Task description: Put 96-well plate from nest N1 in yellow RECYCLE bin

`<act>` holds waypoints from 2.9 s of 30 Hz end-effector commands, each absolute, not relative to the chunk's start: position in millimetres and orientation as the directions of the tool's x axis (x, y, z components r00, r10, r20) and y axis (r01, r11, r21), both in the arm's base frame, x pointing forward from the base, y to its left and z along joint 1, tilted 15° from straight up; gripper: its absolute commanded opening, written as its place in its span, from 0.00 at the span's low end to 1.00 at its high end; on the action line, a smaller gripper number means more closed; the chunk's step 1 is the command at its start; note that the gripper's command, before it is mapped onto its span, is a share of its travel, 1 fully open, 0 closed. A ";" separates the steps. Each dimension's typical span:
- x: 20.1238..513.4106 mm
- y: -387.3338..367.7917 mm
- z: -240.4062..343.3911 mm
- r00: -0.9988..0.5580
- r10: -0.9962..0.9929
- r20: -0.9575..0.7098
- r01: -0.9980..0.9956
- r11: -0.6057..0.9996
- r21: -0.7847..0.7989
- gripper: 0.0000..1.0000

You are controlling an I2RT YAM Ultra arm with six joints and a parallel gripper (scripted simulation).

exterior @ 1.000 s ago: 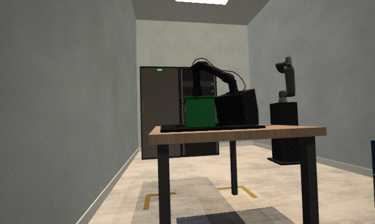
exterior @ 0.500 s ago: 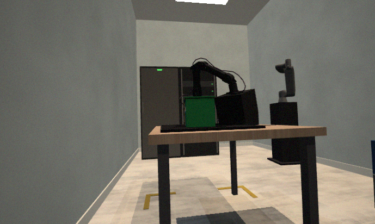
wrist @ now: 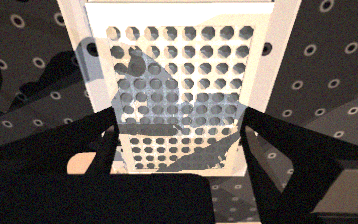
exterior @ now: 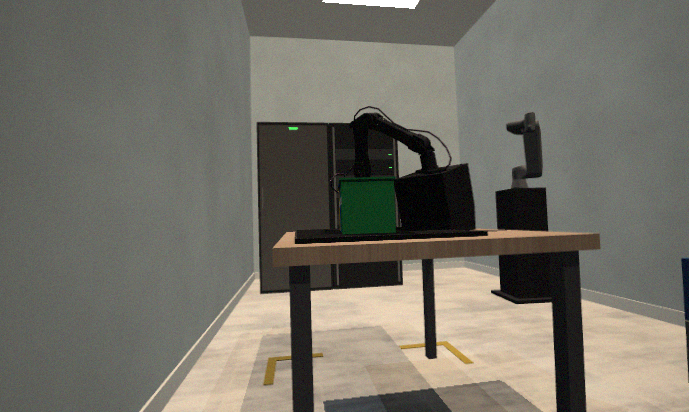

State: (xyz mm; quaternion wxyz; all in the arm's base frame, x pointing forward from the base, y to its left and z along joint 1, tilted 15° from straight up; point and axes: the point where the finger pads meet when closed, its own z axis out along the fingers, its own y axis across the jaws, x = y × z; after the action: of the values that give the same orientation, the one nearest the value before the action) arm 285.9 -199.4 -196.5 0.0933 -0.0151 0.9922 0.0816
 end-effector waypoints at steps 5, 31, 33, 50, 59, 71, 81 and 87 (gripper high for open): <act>301.9 -203.7 -199.1 -0.972 -0.027 -0.234 -0.063 0.987 0.147 0.00; 285.8 -202.9 -177.9 -0.977 -0.009 -0.212 -0.046 0.985 0.169 0.00; 282.6 -202.5 -173.4 -0.977 -0.009 -0.212 -0.046 0.985 0.169 0.00; 278.5 -207.6 -149.0 -0.977 -0.010 -0.215 -0.047 0.985 0.166 0.00; 274.1 -208.7 -135.3 -0.977 -0.010 -0.212 -0.046 0.985 0.168 0.00; 274.5 -215.4 -117.3 -0.973 -0.013 -0.228 -0.049 0.987 0.150 0.00; 280.0 -227.0 -97.7 -0.970 -0.017 -0.241 -0.051 0.990 0.135 0.00; 278.3 -228.5 -89.4 -0.970 -0.017 -0.241 -0.051 0.990 0.135 0.00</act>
State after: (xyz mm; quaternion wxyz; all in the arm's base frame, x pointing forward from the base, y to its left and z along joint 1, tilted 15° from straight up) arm 271.7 -211.6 -109.9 0.1054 -0.0188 0.9904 0.0868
